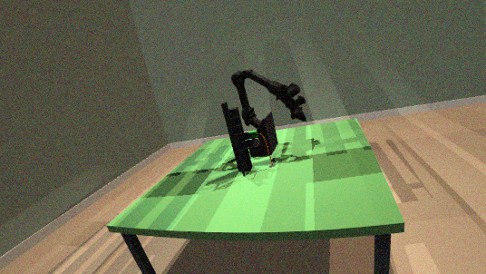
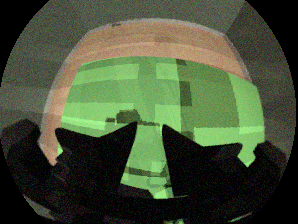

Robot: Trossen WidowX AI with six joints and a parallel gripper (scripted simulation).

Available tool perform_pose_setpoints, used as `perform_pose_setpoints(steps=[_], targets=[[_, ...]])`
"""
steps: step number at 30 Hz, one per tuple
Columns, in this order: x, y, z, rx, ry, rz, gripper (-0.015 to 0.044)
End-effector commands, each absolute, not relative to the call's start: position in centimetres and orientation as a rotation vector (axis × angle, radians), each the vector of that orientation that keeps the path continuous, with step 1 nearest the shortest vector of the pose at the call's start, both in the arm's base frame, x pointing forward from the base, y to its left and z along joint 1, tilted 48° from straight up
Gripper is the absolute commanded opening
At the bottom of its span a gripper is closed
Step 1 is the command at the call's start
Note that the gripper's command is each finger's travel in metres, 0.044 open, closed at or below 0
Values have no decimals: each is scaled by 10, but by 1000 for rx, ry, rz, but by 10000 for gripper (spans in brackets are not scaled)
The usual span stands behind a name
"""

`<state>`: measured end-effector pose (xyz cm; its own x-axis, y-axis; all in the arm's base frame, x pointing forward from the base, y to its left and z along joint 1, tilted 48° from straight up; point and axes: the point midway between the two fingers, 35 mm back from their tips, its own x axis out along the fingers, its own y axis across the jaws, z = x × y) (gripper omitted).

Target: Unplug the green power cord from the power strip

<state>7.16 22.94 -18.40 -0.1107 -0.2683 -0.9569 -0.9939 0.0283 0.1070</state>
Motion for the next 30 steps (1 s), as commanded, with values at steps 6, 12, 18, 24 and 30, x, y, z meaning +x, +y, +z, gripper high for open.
perform_pose_setpoints(steps=[6,12,18,24,30], targets=[[167,203,-128,-1536,1555,955,160],[232,159,-65,-1720,1659,845,160],[272,116,-10,-1852,1767,796,160],[272,116,-10,-1852,1767,796,160],[272,115,-9,-1852,1767,797,160]])
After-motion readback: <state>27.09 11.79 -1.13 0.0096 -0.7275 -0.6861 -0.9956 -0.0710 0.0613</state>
